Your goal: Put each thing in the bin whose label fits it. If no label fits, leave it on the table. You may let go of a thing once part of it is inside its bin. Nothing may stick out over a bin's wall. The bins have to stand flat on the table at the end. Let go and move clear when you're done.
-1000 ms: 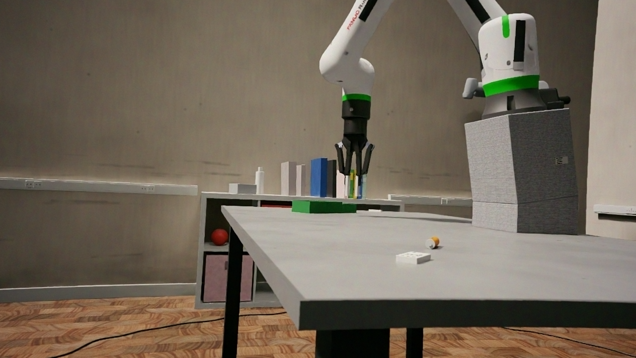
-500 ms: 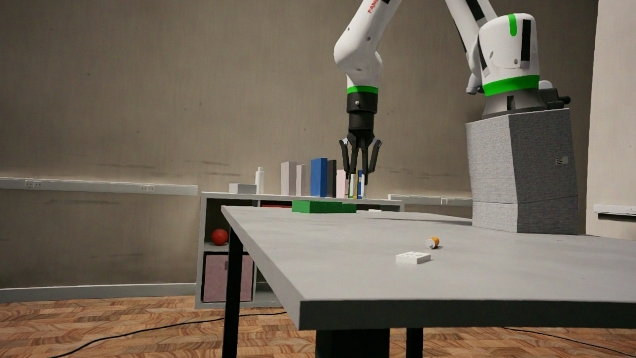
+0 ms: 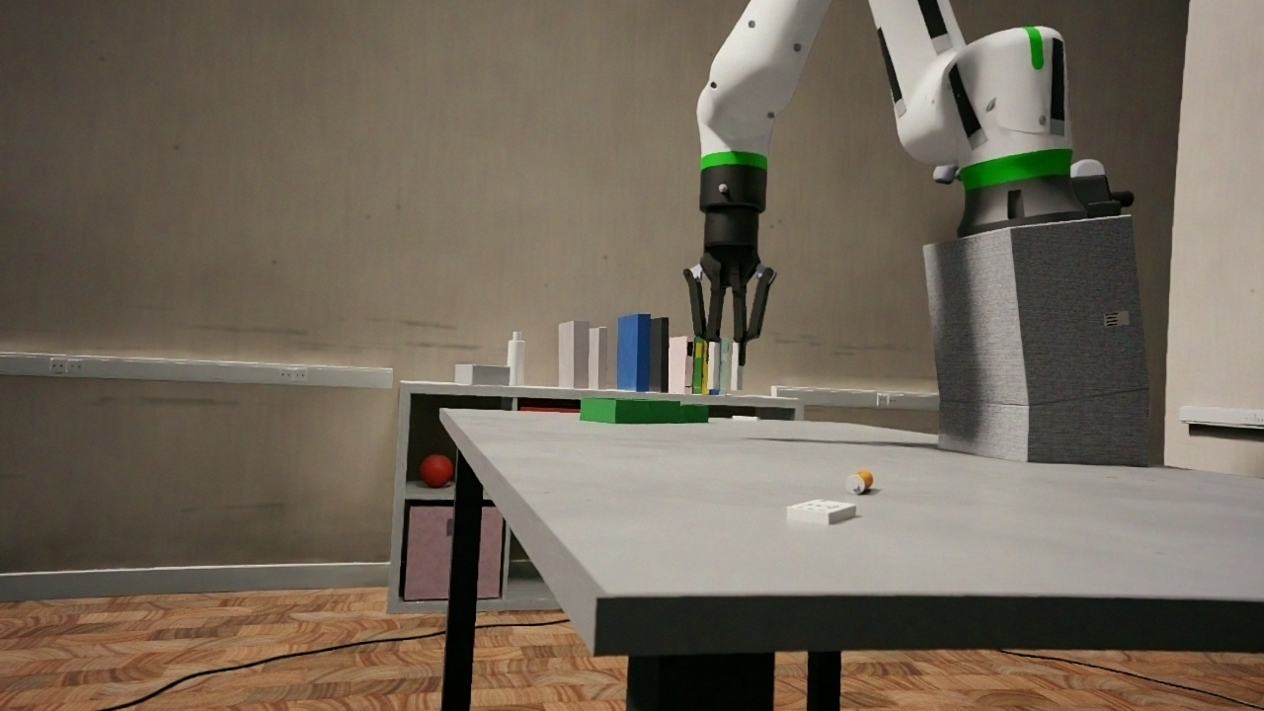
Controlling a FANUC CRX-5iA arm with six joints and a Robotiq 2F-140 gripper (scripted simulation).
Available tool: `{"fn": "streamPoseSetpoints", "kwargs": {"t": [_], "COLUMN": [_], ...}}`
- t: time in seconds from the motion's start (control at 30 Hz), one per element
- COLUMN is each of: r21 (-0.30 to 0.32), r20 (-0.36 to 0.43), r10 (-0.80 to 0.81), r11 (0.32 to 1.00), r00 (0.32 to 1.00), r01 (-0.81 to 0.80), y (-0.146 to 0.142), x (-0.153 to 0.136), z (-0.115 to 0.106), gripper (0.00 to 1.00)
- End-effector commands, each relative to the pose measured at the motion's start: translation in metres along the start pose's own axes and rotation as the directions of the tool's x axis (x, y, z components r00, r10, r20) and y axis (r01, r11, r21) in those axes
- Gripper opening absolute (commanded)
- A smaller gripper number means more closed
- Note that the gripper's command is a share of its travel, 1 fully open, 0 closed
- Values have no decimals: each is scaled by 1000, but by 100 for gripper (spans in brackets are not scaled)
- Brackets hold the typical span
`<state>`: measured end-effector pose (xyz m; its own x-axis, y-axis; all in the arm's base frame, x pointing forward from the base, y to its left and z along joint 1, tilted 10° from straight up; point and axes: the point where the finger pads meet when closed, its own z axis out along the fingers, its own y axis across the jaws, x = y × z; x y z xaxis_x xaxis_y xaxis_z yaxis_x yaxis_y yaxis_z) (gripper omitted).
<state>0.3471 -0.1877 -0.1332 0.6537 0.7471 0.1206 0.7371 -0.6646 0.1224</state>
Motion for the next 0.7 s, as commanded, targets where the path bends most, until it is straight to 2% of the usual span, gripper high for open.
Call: {"fn": "streamPoseSetpoints", "kwargs": {"t": [0.0,0.07,0.13,0.63,0.67], "r21": [-9,-9,-9,-9,-9], "r20": [17,17,17,17,17], "r10": [4,4,4,4,4], "r11": [1000,1000,1000,1000,1000], "r00": [1000,1000,1000,1000,1000], "r01": [-4,-4,-4,-4,-4], "y": [-18,-25,-25,-83,-83], "x": [36,51,51,162,162], "z": [-1,-1,-1,0,0], "gripper": [26,26,26,26,26]}}
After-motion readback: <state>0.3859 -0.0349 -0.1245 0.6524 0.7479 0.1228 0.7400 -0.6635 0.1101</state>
